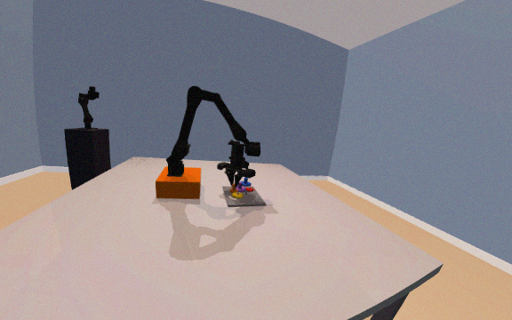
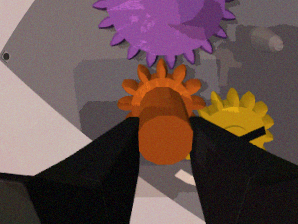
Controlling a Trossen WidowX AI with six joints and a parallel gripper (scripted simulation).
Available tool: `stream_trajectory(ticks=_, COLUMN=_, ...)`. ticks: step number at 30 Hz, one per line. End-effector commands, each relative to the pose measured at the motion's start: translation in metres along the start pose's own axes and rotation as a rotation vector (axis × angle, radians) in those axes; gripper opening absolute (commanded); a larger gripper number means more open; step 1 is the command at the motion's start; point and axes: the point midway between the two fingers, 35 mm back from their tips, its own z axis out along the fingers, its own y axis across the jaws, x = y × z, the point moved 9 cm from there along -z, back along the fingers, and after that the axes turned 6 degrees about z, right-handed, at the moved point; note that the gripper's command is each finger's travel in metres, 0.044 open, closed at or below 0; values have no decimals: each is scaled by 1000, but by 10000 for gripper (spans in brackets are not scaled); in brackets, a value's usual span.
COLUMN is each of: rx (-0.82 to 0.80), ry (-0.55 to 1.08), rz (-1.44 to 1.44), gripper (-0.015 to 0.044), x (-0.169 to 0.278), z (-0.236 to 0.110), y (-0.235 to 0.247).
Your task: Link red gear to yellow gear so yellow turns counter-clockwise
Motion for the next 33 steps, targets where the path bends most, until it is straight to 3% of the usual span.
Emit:
stream_trajectory(ticks=1, rx=0, ry=-2, rz=106, gripper=0, x=0, z=1, y=1)
stream_trajectory(ticks=13, rx=0, ry=-2, rz=360, gripper=0, x=0, z=4, y=0)
stream_trajectory(ticks=19, rx=0, ry=-2, rz=282, gripper=140, x=0, z=2, y=0)
stream_trajectory(ticks=23, rx=0, ry=-2, rz=223, gripper=140, x=0, z=-3, y=0)
stream_trajectory(ticks=29, rx=0, ry=-2, rz=112, gripper=140, x=-1, z=-44, y=0)
stream_trajectory(ticks=32, rx=0, ry=-2, rz=107, gripper=140, x=0, z=-46, y=0)
stream_trajectory(ticks=33, rx=1, ry=-4, rz=142, gripper=166, x=0, z=-39, y=0)
